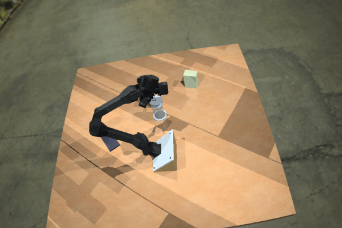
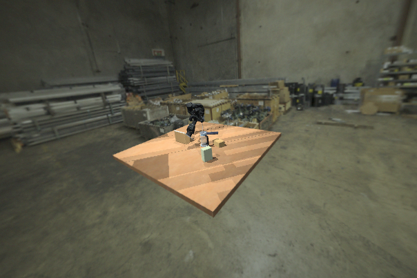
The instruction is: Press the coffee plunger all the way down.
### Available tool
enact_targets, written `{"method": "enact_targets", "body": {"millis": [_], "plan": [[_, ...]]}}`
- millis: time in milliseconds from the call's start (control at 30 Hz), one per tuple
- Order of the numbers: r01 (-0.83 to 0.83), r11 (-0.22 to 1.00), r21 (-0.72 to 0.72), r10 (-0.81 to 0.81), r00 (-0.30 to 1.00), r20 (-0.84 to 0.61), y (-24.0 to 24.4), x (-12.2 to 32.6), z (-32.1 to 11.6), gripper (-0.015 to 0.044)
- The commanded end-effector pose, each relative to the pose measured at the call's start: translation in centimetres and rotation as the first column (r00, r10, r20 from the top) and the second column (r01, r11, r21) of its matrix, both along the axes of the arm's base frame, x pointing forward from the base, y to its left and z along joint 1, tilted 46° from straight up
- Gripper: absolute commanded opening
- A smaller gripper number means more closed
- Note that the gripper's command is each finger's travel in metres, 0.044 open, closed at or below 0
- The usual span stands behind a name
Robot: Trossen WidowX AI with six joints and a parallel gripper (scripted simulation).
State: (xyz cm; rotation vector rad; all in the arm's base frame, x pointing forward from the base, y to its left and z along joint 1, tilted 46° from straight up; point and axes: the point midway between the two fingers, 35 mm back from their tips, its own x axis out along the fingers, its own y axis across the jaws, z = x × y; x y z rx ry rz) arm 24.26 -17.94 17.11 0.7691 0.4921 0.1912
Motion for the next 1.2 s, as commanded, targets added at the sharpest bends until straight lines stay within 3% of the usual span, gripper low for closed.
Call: {"method": "enact_targets", "body": {"millis": [0,1167], "plan": [[0.001,1.0,0.003,-0.001,1.0,0.0,0.0,0.0,0.0,0.0126],[-0.001,1.0,0.0,0.001,1.0,-0.007,3.2,0.5,-3.6,0.0126]]}}
